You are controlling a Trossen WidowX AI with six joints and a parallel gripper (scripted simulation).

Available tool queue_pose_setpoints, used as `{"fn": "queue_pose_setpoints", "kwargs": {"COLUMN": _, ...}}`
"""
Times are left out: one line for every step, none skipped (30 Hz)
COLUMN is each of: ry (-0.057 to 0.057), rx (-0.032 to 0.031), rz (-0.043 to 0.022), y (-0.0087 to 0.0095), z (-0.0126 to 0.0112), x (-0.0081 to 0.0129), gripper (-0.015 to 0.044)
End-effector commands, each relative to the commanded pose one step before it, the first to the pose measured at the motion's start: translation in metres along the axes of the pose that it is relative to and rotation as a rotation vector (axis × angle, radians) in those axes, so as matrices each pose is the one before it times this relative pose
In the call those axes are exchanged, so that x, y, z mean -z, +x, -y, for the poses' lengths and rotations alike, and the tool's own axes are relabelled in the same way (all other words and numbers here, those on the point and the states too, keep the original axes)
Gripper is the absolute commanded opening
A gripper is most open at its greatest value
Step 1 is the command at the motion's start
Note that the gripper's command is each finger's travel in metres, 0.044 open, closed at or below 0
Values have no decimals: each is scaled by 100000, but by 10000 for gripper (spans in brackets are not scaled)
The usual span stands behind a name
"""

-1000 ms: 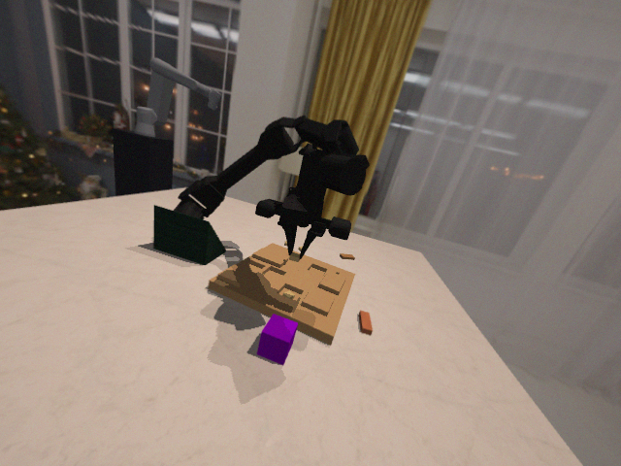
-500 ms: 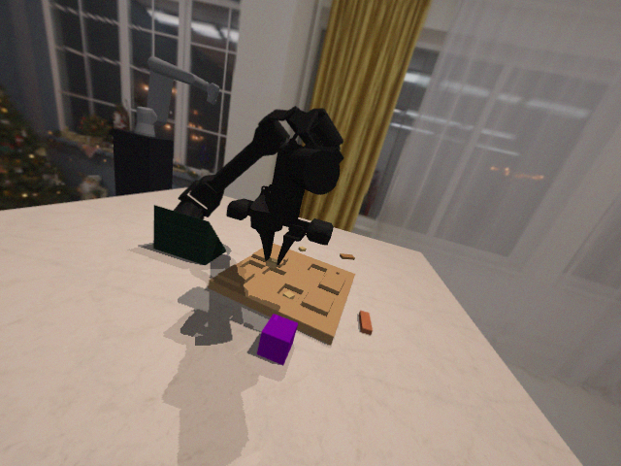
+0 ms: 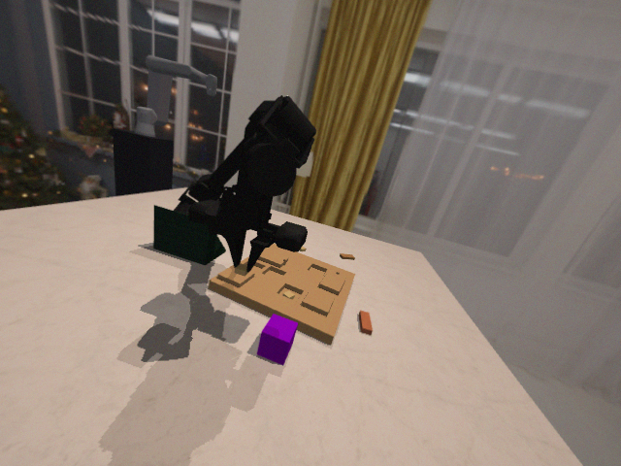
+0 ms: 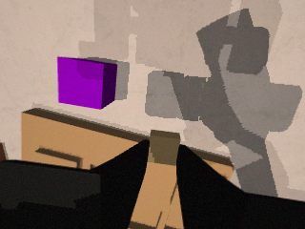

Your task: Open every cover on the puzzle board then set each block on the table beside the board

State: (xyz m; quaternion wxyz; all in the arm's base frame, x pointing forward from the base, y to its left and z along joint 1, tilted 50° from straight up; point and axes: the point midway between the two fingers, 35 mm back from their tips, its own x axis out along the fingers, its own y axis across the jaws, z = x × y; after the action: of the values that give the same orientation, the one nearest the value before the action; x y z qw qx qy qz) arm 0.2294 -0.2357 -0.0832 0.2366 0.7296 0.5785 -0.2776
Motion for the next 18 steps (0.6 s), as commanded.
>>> {"fn": "queue_pose_setpoints", "kwargs": {"ry": -375, "rx": 660, "rz": -918, "y": 475, "z": 1455, "x": -1221, "gripper": 80}}
{"fn": "queue_pose_setpoints", "kwargs": {"ry": -71, "rx": 7, "rz": -187, "y": 76, "z": 294, "x": -255, "gripper": 80}}
{"fn": "queue_pose_setpoints", "kwargs": {"ry": -74, "rx": 4, "rz": -192, "y": 78, "z": 296, "x": -250, "gripper": 80}}
{"fn": "queue_pose_setpoints", "kwargs": {"ry": -62, "rx": 2, "rz": -160, "y": 64, "z": 241, "x": -200, "gripper": 80}}
{"fn": "queue_pose_setpoints", "kwargs": {"ry": -38, "rx": 0, "rz": -97, "y": 39, "z": 145, "x": -119, "gripper": 80}}
{"fn": "queue_pose_setpoints", "kwargs": {"ry": -13, "rx": 0, "rz": -33, "y": 13, "z": 48, "x": -39, "gripper": 80}}
{"fn": "queue_pose_setpoints", "kwargs": {"ry": 0, "rx": 0, "rz": 0, "y": 0, "z": 0, "x": 0, "gripper": 80}}
{"fn": "queue_pose_setpoints", "kwargs": {"ry": 0, "rx": -1, "rz": 2, "y": 27, "z": -4, "x": -3, "gripper": 80}}
{"fn": "queue_pose_setpoints", "kwargs": {"ry": 0, "rx": -3, "rz": 5, "y": 81, "z": -12, "x": -9, "gripper": 80}}
{"fn": "queue_pose_setpoints", "kwargs": {"ry": 0, "rx": -4, "rz": 8, "y": 135, "z": -20, "x": -14, "gripper": 80}}
{"fn": "queue_pose_setpoints", "kwargs": {"ry": 0, "rx": -5, "rz": 9, "y": 164, "z": -23, "x": -16, "gripper": 80}}
{"fn": "queue_pose_setpoints", "kwargs": {"ry": 0, "rx": -5, "rz": 9, "y": 164, "z": -23, "x": -16, "gripper": 80}}
{"fn": "queue_pose_setpoints", "kwargs": {"ry": 0, "rx": -5, "rz": 8, "y": 164, "z": -22, "x": -15, "gripper": 80}}
{"fn": "queue_pose_setpoints", "kwargs": {"ry": 0, "rx": -5, "rz": 8, "y": 164, "z": -21, "x": -14, "gripper": 80}}
{"fn": "queue_pose_setpoints", "kwargs": {"ry": -1, "rx": -5, "rz": 7, "y": 164, "z": -21, "x": -14, "gripper": 80}}
{"fn": "queue_pose_setpoints", "kwargs": {"ry": -1, "rx": -5, "rz": 7, "y": 164, "z": -20, "x": -13, "gripper": 80}}
{"fn": "queue_pose_setpoints", "kwargs": {"ry": -1, "rx": -5, "rz": 6, "y": 164, "z": -19, "x": -13, "gripper": 80}}
{"fn": "queue_pose_setpoints", "kwargs": {"ry": -1, "rx": -5, "rz": 6, "y": 166, "z": -19, "x": -12, "gripper": 80}}
